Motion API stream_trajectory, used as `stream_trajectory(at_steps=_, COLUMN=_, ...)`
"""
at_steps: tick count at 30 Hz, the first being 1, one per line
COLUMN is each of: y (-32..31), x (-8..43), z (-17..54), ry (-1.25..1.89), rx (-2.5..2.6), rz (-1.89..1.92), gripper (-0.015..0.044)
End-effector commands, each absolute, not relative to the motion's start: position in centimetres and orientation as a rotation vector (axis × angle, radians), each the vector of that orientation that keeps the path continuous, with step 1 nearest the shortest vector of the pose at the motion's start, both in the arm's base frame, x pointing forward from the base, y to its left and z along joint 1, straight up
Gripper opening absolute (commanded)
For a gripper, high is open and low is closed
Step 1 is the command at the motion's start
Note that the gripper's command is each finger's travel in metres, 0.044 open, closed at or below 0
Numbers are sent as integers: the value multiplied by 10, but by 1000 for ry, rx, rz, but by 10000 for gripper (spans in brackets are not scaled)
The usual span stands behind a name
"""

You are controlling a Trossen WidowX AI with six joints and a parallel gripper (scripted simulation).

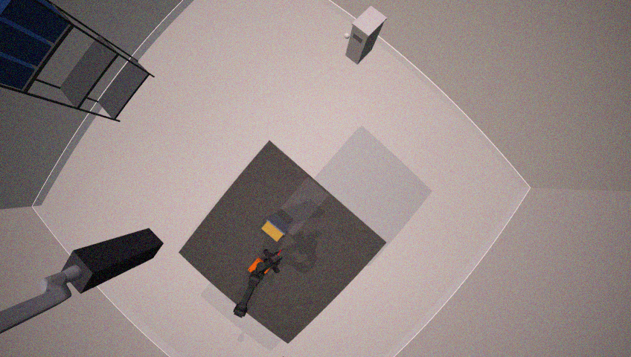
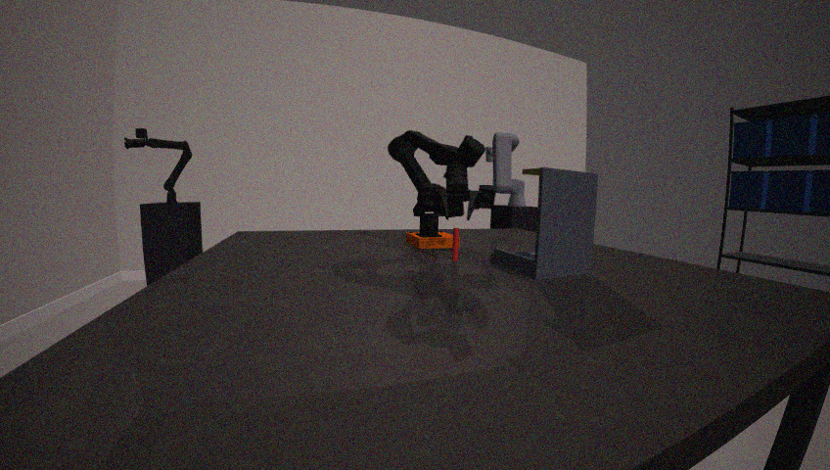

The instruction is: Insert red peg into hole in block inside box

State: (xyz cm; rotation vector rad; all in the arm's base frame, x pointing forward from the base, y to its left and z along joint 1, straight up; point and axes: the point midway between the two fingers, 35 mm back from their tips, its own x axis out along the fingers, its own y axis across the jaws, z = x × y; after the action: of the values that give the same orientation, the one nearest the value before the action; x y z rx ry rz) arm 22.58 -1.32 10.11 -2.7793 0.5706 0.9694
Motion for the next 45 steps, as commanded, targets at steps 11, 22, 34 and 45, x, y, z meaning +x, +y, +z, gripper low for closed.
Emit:
stream_trajectory(at_steps=11, y=-12, x=228, z=76, ry=564, rx=-2782, rz=983, gripper=220)
stream_trajectory(at_steps=22, y=-13, x=227, z=58, ry=564, rx=-2782, rz=983, gripper=220)
stream_trajectory(at_steps=34, y=-14, x=224, z=41, ry=564, rx=-2782, rz=984, gripper=220)
stream_trajectory(at_steps=45, y=-15, x=225, z=44, ry=572, rx=-2779, rz=975, gripper=30)
